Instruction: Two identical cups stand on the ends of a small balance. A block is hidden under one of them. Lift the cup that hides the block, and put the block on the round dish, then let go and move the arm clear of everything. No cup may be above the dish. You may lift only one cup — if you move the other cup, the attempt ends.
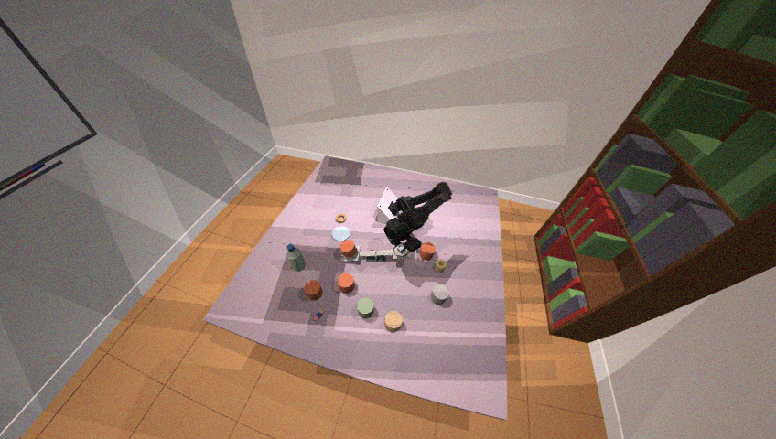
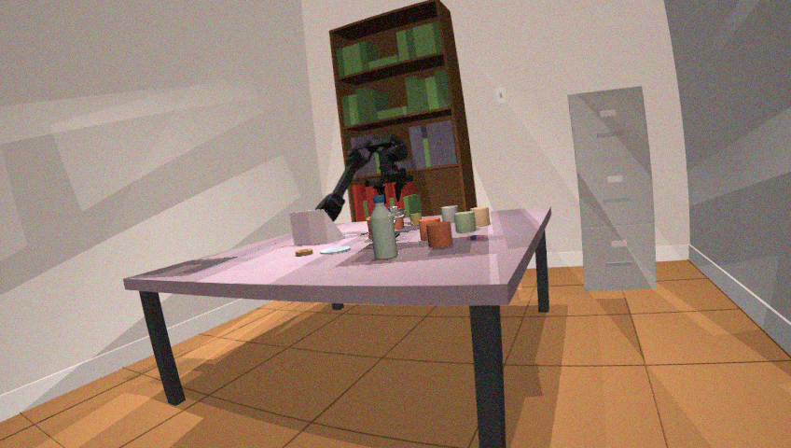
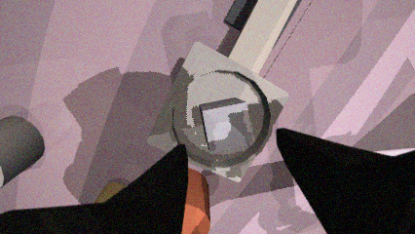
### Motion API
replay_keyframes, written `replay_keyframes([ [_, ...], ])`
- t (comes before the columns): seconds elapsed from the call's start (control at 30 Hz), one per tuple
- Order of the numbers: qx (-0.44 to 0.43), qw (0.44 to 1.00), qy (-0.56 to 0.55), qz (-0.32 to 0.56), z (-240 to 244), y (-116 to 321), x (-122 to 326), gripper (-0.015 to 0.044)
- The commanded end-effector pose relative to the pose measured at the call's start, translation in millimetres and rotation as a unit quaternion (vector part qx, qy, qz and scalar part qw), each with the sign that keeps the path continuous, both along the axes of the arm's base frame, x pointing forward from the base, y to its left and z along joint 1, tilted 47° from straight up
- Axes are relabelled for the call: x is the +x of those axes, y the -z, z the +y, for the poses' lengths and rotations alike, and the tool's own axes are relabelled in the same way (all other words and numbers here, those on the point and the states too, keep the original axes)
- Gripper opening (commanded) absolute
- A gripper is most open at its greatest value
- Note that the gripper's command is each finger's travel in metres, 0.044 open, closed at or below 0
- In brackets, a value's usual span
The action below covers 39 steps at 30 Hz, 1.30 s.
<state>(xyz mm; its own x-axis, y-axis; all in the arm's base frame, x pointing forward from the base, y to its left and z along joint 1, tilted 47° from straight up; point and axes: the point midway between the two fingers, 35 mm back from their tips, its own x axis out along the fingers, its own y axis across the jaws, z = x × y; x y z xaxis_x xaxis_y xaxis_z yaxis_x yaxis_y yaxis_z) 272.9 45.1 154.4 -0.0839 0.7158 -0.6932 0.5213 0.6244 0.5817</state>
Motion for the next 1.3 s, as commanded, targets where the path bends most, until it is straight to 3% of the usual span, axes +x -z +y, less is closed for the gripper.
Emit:
replay_keyframes([
  [0.0, 0.001, 1.000, 0.002, 0.001, 3.0, 1.7, -0.8, 0.0260],
  [0.8, 0.002, 1.000, 0.002, 0.000, 29.0, 26.2, -3.8, 0.0260],
  [0.93, 0.002, 1.000, 0.002, 0.000, 29.0, 26.2, -3.8, 0.0155],
  [1.13, 0.002, 1.000, 0.002, 0.000, 29.0, 26.2, -3.8, 0.0115],
  [1.27, -0.001, 1.000, 0.010, -0.004, 21.9, 19.5, -1.8, 0.0010],
])
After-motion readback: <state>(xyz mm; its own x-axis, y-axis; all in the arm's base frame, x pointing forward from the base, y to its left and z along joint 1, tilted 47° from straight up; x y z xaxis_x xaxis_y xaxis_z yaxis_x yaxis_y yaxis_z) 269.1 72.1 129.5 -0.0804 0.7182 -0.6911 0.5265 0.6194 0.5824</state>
